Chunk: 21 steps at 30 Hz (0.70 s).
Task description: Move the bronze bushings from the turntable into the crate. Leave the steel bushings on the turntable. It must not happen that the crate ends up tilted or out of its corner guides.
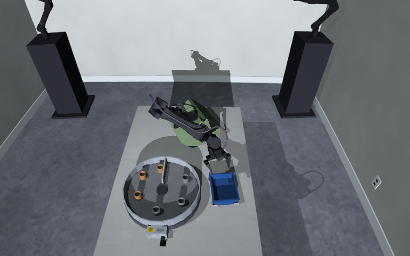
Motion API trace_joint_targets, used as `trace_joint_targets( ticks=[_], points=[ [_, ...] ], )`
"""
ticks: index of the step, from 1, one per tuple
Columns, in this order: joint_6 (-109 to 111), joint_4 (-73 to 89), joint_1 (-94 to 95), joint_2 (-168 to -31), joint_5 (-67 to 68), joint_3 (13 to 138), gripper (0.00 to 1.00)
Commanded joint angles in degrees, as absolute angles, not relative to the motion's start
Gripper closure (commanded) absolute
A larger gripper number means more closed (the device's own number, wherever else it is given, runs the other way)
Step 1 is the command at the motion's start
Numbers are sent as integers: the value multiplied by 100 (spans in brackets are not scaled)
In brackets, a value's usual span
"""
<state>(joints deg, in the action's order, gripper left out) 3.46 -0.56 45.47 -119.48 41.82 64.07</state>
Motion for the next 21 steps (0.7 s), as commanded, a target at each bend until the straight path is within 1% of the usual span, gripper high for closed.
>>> trace_joint_targets(
  ticks=[1,2,3,8,9,11,12,14,15,19,20,21],
  points=[
    [169,793,4471,-11529,4170,6697,0],
    [169,793,4471,-11529,4170,6697,0],
    [73,1282,4305,-11280,4202,6805,0],
    [-77,1940,4239,-11053,4190,7013,0],
    [-141,2307,3970,-10802,4192,7053,0],
    [-184,2448,4050,-10815,4190,7136,0],
    [-249,2813,3808,-10570,4201,7179,0],
    [-291,2949,3853,-10584,4201,7260,0],
    [-355,3312,3649,-10346,4212,7306,0],
    [-391,3438,3717,-10358,4205,7382,0],
    [-488,3880,3491,-10133,4164,7476,0],
    [-502,3921,3492,-10142,4176,7503,0]
  ],
)
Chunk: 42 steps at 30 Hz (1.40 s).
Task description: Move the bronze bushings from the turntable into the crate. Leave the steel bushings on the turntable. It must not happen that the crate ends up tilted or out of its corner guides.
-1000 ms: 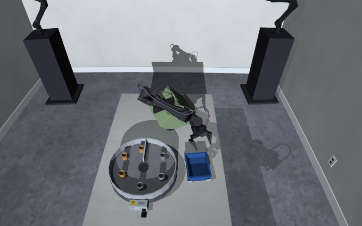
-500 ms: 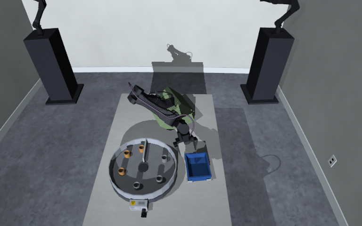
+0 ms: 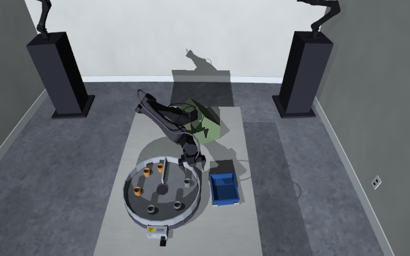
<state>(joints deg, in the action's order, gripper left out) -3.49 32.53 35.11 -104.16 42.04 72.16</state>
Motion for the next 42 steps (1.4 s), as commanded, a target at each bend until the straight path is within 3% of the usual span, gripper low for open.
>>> trace_joint_targets(
  ticks=[1,28,42],
  points=[
    [-566,4266,3347,-9928,4224,7553,0],
    [-1365,8142,2127,-8180,4252,8539,0],
    [-1472,8440,2097,-8227,4239,8647,0]
  ],
)
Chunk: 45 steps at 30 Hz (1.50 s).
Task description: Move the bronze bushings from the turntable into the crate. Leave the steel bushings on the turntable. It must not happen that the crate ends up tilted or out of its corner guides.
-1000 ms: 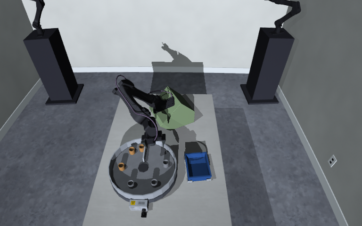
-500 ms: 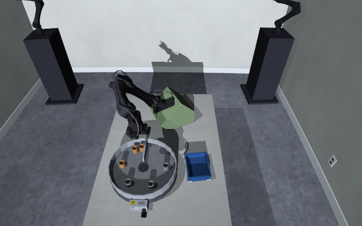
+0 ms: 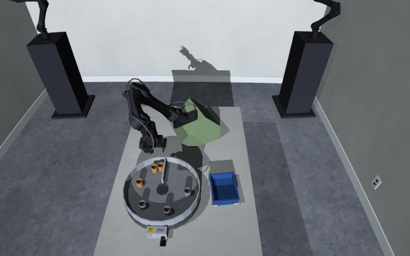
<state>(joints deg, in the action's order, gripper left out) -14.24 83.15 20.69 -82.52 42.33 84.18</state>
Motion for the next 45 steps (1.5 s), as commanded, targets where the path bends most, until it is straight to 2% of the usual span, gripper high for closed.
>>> trace_joint_targets(
  ticks=[1,9,10,43,44,45],
  points=[
    [-1463,8441,2097,-8227,4239,8648,0],
    [-1457,8443,2097,-8228,4239,8648,0],
    [-1457,8443,2097,-8228,4239,8649,89],
    [-1456,8443,2097,-8228,4239,8649,89],
    [-1456,8443,2097,-8228,4239,8649,82],
    [-1455,8443,2097,-8228,4239,8649,82]
  ],
)
